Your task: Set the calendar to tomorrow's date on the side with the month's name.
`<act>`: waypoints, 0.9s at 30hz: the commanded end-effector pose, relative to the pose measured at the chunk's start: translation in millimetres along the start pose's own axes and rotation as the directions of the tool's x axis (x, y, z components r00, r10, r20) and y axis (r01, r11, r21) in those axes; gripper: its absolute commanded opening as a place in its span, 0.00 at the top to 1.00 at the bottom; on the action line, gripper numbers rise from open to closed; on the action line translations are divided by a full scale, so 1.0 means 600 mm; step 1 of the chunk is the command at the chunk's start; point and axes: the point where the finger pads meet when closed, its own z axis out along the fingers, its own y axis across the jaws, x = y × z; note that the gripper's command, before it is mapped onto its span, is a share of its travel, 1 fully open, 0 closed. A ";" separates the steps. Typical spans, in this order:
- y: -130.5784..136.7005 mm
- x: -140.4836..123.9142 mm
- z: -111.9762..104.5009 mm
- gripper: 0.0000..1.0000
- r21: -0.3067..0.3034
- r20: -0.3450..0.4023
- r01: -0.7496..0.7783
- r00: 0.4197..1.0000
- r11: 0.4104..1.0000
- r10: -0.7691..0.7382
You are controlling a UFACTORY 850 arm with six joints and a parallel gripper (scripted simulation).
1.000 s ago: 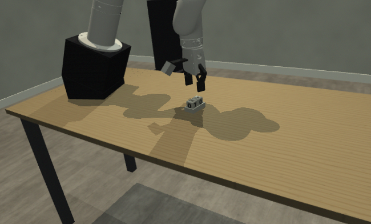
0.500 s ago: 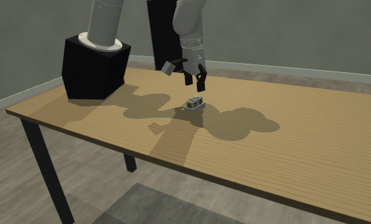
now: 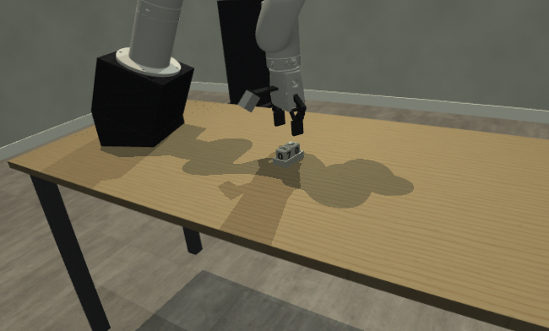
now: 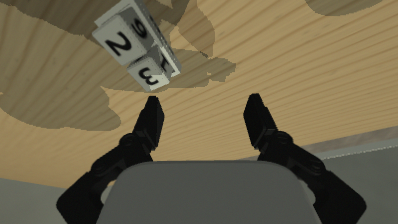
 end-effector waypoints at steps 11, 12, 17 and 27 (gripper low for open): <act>-0.001 0.000 0.000 0.00 0.001 0.000 0.000 1.000 1.000 0.000; -0.001 0.000 0.000 0.00 0.001 0.000 0.000 1.000 1.000 0.000; -0.001 0.000 0.000 0.00 0.001 0.000 0.000 1.000 1.000 0.000; -0.001 0.000 0.000 0.00 0.001 0.000 -0.007 1.000 1.000 0.007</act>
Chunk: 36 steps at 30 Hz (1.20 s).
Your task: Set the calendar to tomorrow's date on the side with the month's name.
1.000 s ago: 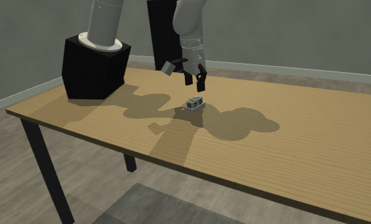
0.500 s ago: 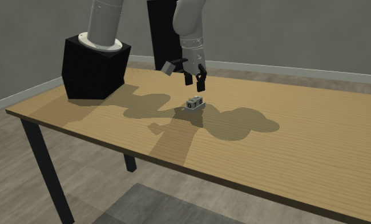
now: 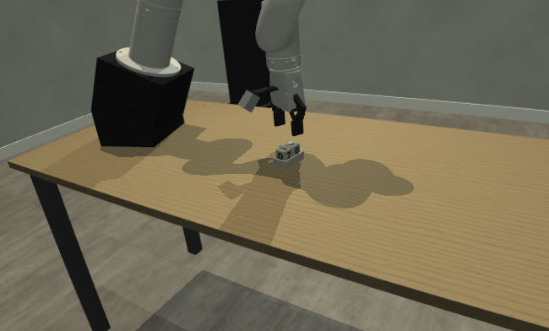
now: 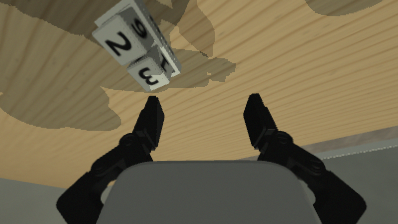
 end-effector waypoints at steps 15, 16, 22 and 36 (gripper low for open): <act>-0.028 -0.023 0.000 0.00 0.001 0.001 -0.260 0.966 0.966 0.260; -0.028 -0.023 0.000 0.00 0.001 0.001 -0.265 0.964 0.964 0.265; -0.030 -0.025 0.000 0.00 0.001 0.001 -0.363 0.932 0.932 0.363; -0.058 -0.048 0.000 0.00 0.000 0.001 -0.593 0.805 0.805 0.593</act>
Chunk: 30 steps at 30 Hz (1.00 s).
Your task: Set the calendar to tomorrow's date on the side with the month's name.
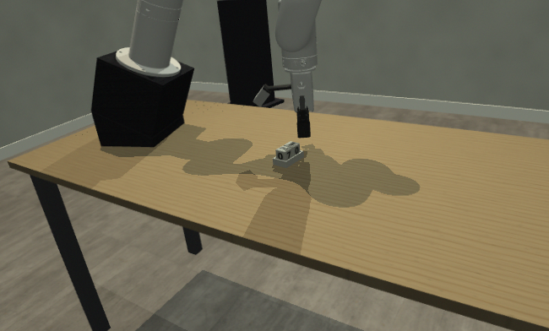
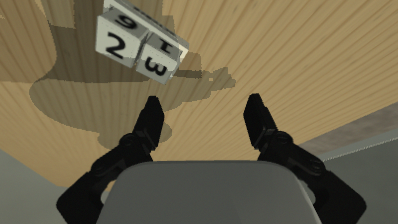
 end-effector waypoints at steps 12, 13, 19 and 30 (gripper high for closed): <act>-0.012 -0.036 0.000 0.00 -0.008 -0.001 -0.246 0.969 0.969 0.246; -0.012 -0.036 0.000 0.00 -0.008 -0.002 -0.258 0.966 0.966 0.258; -0.014 -0.040 0.000 0.00 -0.007 -0.003 -0.407 0.913 0.913 0.407; -0.024 -0.070 0.000 0.00 -0.007 -0.004 -0.498 0.867 0.867 0.498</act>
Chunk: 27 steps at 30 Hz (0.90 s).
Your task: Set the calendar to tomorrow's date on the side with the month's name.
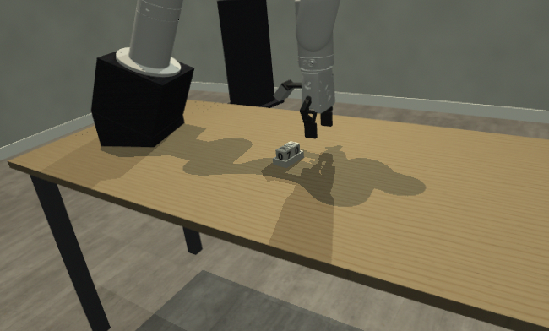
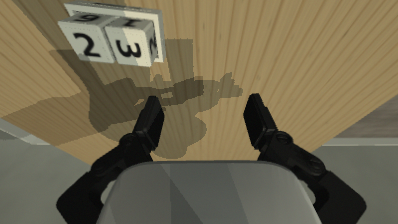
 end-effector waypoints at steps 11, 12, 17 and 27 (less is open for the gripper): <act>0.004 -0.027 0.000 0.00 -0.009 -0.010 -0.267 0.964 0.964 0.267; 0.006 -0.034 0.000 0.00 -0.009 -0.010 -0.267 0.964 0.964 0.267; 0.007 -0.040 0.000 0.00 -0.009 -0.010 -0.271 0.963 0.963 0.271; 0.008 -0.046 0.000 0.00 -0.007 -0.012 -0.468 0.884 0.884 0.467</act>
